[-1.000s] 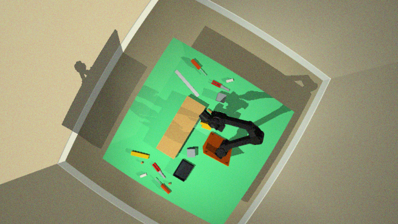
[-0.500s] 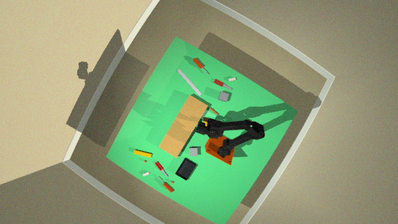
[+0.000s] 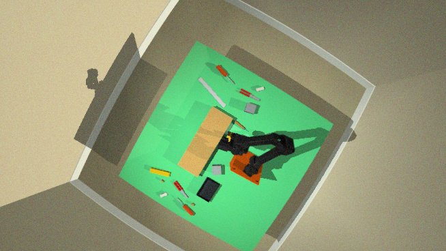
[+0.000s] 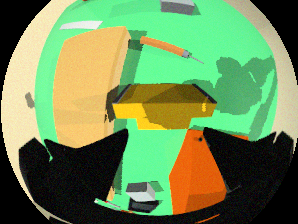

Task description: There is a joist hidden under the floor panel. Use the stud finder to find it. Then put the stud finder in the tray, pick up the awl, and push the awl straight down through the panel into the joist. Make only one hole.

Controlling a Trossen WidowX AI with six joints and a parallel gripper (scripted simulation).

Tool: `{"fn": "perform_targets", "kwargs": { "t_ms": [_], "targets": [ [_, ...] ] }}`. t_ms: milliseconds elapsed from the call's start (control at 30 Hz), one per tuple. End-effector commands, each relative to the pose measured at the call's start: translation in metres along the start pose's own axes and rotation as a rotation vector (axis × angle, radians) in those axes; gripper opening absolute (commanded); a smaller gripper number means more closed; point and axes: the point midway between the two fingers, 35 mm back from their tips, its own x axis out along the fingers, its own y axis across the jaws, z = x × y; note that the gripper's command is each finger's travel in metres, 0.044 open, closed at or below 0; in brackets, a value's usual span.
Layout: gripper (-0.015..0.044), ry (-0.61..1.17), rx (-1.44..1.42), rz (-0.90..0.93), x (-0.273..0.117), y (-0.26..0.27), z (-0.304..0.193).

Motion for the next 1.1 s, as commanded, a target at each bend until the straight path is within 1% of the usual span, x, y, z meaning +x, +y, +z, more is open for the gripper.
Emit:
{"fn": "perform_targets", "kwargs": {
  "t_ms": [0,1000,1067],
  "targets": [
    [0.0440,-0.003,0.000,0.001,0.004,0.001,0.000],
    [0.0440,-0.008,0.000,0.000,0.048,0.000,-0.003],
    [0.0427,-0.008,0.000,0.000,0.048,0.000,-0.003]
  ]
}}
